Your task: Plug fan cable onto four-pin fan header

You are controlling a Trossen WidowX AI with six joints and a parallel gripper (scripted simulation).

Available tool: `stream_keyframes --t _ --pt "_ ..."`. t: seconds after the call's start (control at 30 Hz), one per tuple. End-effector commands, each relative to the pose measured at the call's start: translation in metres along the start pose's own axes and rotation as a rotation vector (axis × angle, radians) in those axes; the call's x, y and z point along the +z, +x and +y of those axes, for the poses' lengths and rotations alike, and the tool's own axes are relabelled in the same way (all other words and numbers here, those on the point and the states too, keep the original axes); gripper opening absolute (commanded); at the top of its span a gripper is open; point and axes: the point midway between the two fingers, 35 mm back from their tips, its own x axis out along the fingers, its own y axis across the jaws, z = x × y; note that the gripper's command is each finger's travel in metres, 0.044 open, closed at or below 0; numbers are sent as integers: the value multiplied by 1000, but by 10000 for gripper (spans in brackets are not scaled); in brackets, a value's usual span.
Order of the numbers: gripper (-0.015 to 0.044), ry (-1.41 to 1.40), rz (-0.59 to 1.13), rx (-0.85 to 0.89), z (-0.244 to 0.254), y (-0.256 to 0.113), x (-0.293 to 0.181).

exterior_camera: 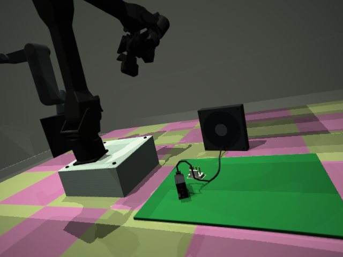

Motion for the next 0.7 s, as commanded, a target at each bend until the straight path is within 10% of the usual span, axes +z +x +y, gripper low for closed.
stream_keyframes --t 0.0,0.37,0.67 --pt "149 0 0 0 0 0 0" --pt "438 -411 -431 -197 -35 -86 44" --pt "440 -740 -718 -711 -99 -205 59"
